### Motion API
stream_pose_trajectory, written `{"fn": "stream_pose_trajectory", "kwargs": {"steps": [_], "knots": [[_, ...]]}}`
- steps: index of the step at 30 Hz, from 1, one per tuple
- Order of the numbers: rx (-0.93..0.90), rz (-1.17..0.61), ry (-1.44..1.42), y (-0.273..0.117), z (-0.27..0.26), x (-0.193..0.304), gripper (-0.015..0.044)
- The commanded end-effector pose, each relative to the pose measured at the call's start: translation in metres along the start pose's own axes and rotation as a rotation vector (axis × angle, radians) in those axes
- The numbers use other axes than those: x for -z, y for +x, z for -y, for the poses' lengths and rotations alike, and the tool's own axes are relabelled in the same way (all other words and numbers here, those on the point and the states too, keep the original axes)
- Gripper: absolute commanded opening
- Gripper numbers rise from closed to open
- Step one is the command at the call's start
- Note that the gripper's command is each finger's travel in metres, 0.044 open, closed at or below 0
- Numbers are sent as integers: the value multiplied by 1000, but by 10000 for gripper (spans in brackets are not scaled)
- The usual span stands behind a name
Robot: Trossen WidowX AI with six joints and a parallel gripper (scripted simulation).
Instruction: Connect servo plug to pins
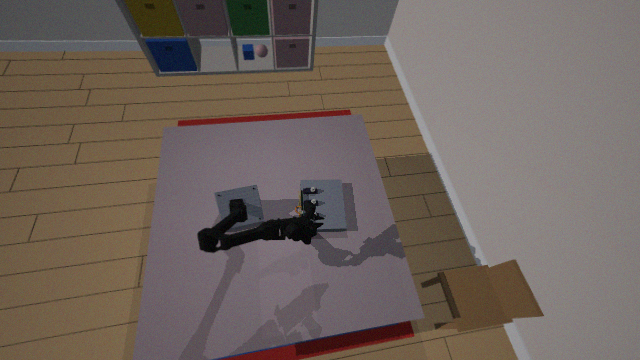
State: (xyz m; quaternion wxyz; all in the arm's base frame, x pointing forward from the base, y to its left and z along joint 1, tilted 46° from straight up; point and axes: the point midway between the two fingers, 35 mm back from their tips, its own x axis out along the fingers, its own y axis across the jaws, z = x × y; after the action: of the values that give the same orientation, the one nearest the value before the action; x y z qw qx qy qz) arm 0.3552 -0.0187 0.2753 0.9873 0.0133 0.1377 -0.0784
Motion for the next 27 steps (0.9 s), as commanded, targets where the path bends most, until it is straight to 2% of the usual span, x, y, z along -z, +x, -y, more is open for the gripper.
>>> {"fn": "stream_pose_trajectory", "kwargs": {"steps": [1,13,27], "knots": [[60,-103,0,14,5,13,115],[267,-444,-71,47,21,64,115],[512,-789,-260,62,41,112,115]]}}
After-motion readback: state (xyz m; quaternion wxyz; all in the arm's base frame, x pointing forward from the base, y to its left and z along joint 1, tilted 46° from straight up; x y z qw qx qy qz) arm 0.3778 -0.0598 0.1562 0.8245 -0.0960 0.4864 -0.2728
